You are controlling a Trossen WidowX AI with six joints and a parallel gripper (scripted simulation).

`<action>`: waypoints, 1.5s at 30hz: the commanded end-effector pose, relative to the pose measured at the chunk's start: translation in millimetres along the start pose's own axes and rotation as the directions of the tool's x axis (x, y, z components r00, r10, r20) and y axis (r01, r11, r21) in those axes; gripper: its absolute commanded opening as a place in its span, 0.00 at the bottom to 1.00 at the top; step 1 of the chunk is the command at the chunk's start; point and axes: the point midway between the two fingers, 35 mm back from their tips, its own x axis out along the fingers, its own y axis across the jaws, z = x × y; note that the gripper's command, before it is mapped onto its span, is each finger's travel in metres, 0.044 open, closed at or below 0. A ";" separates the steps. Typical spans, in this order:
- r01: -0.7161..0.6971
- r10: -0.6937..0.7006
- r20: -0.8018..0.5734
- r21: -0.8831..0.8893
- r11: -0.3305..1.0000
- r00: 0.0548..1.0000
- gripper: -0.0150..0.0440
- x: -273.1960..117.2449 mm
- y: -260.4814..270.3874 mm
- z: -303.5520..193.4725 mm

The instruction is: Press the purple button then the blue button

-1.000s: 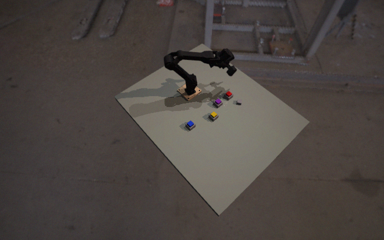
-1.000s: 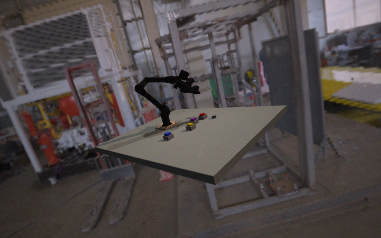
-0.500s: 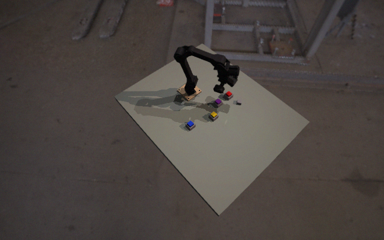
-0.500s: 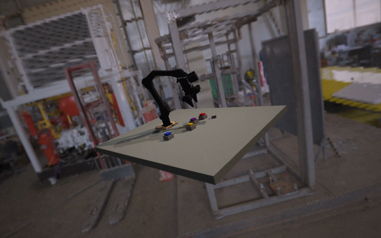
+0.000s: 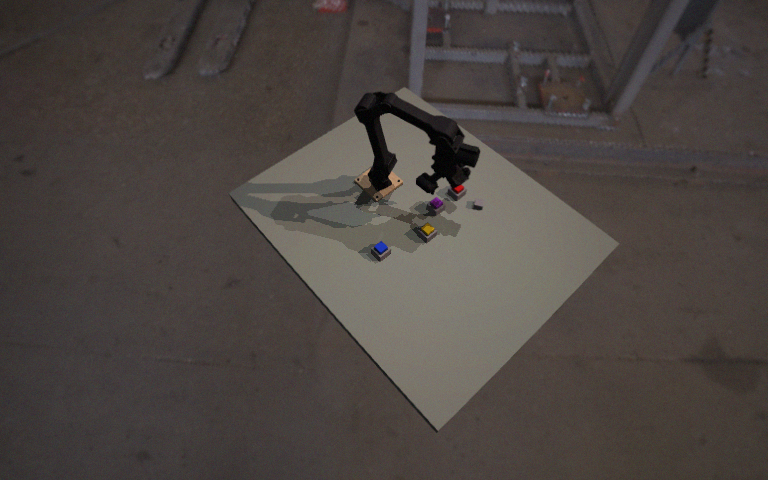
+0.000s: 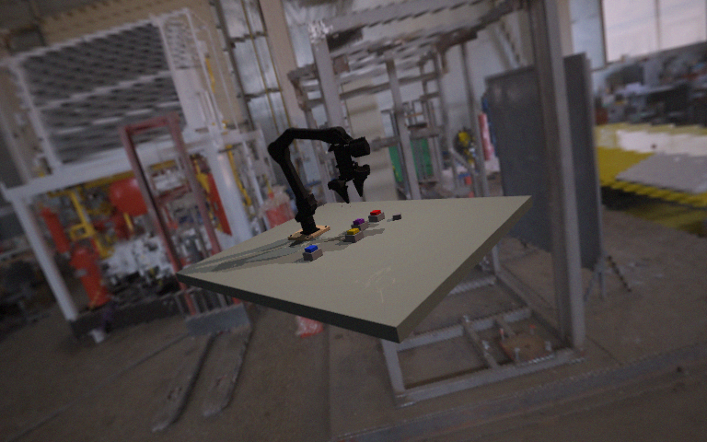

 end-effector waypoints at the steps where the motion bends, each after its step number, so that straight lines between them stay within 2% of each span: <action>1: 0.016 -0.015 -0.021 0.009 1.000 1.000 0.71 37.4 -2.7 -2.1; 4: 0.016 -0.016 -0.021 0.009 1.000 1.000 0.58 55.2 -3.6 -4.0; 11: 0.016 -0.016 -0.021 0.009 1.000 1.000 0.29 55.2 -3.6 -4.0; 23: 0.016 -0.016 -0.021 0.009 1.000 1.000 0.29 56.3 -3.6 -3.9; 45: 0.016 -0.016 -0.021 0.009 1.000 1.000 0.29 90.0 -4.2 -4.8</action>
